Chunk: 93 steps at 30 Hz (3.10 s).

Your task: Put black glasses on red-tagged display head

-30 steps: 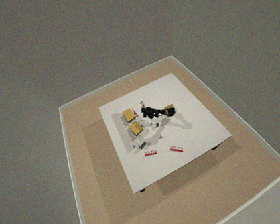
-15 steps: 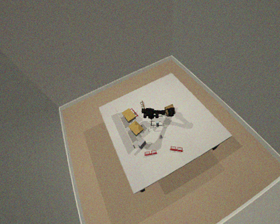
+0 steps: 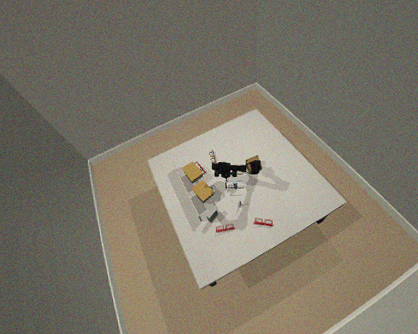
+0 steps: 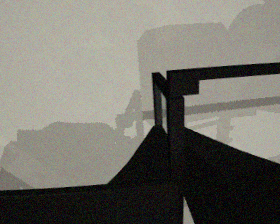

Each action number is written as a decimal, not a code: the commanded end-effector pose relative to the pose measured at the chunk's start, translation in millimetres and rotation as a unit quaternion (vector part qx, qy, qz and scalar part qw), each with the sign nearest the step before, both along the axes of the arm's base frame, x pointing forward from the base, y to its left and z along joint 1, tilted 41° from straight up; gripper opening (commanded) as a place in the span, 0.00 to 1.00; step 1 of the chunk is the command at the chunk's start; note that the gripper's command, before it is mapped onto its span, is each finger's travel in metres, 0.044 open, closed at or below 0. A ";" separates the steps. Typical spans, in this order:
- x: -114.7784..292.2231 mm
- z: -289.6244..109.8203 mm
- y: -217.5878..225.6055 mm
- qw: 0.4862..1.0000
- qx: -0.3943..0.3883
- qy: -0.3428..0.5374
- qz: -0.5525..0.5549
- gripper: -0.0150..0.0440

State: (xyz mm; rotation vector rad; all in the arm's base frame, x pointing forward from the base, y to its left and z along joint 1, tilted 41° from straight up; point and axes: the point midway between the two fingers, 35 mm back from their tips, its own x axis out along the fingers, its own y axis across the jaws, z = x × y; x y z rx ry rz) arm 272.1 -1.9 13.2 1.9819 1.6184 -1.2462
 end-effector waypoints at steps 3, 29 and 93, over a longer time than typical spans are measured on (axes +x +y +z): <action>-2.1 -4.6 5.7 1.000 0.004 0.003 -0.001 0.25; -3.3 -14.9 15.1 1.000 0.002 0.000 0.001 0.39; -12.0 29.8 -18.7 1.000 0.005 0.009 -0.008 0.49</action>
